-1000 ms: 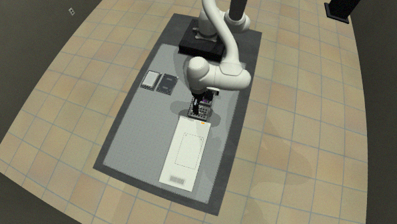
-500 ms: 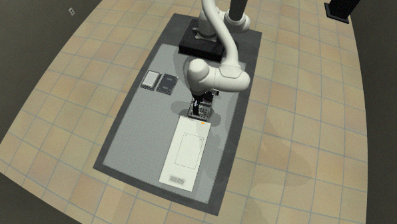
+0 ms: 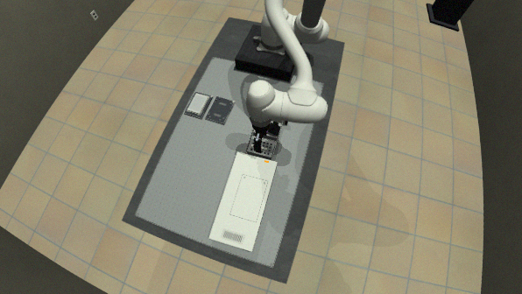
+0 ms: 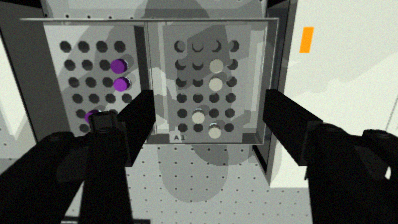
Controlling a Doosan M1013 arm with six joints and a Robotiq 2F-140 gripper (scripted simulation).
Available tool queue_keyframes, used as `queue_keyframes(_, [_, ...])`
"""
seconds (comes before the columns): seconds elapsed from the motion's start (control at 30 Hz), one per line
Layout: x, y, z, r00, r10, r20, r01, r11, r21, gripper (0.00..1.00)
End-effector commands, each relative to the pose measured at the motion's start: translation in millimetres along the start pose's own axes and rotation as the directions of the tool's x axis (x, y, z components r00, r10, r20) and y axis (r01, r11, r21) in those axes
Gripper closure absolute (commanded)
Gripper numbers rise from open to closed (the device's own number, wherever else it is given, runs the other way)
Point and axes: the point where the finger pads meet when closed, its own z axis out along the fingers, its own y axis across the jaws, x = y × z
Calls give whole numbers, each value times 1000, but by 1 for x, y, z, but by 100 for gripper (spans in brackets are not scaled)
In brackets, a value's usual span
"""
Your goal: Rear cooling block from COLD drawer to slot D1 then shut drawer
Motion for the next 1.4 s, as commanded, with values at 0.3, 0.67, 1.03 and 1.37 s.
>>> queue_keyframes(0.3, [0, 0, 12, 1000, 0, -1, 0, 1000, -1, 34])
queue_keyframes(0.67, [0, 0, 27, 1000, 0, -1, 0, 1000, -1, 34])
queue_keyframes(1.03, [0, 0, 32, 1000, 0, -1, 0, 1000, -1, 34])
queue_keyframes(1.37, [0, 0, 40, 1000, 0, -1, 0, 1000, -1, 34])
